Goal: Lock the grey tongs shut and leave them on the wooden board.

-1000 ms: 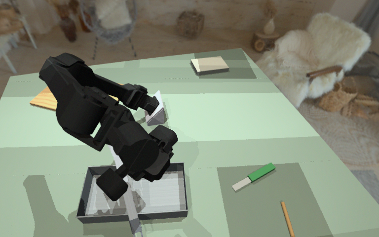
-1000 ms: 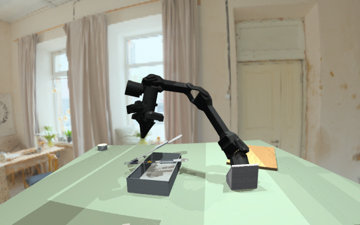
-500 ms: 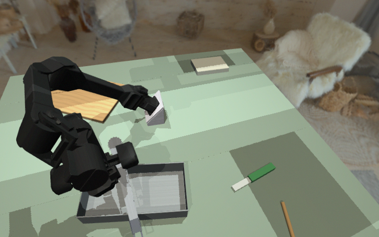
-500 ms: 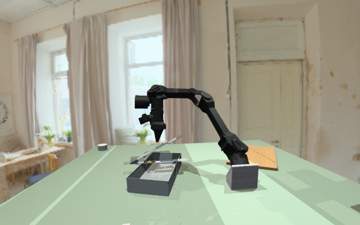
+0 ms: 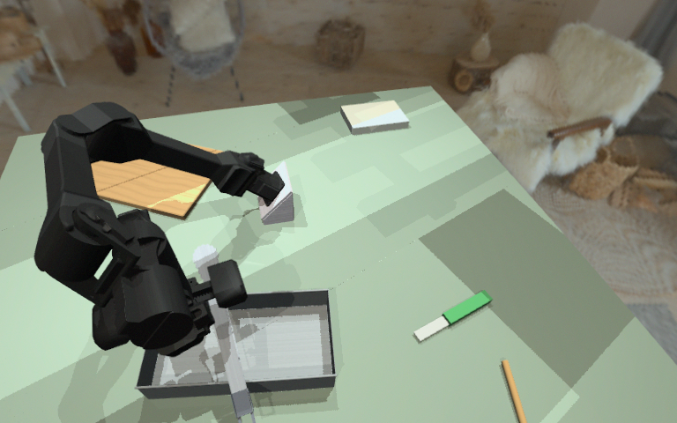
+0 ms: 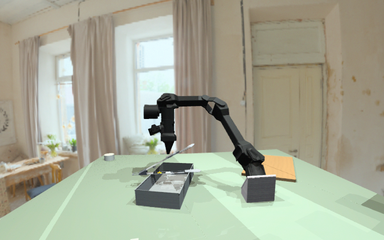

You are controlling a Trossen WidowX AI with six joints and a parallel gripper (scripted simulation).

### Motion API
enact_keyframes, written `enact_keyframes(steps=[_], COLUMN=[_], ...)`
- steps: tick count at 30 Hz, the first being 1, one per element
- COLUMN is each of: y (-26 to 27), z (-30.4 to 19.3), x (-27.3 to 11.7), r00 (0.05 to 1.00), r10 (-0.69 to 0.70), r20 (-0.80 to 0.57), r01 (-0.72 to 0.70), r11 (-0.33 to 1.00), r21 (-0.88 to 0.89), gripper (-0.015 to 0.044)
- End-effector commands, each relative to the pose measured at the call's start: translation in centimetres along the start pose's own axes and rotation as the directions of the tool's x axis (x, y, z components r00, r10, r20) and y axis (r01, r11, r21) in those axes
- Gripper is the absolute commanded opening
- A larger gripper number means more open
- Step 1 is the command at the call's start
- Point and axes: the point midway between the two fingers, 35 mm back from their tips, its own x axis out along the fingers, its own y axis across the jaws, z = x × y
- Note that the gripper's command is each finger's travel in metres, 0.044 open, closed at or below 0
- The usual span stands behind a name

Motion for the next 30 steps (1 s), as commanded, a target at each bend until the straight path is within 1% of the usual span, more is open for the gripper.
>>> enact_keyframes(steps=[1,25,30], y=[-0.1,-0.1,-0.1], z=[-0.1,-0.2,-0.3], x=[0.8,4.8,5.0], r00=[1.0,0.999,0.999], r10=[-0.007,-0.024,-0.025], r20=[-0.006,-0.023,-0.024], r01=[0.007,0.025,0.026], r11=[1.0,0.999,0.999], r21=[0.001,0.041,0.043], gripper=[-0.015,-0.015,-0.015])
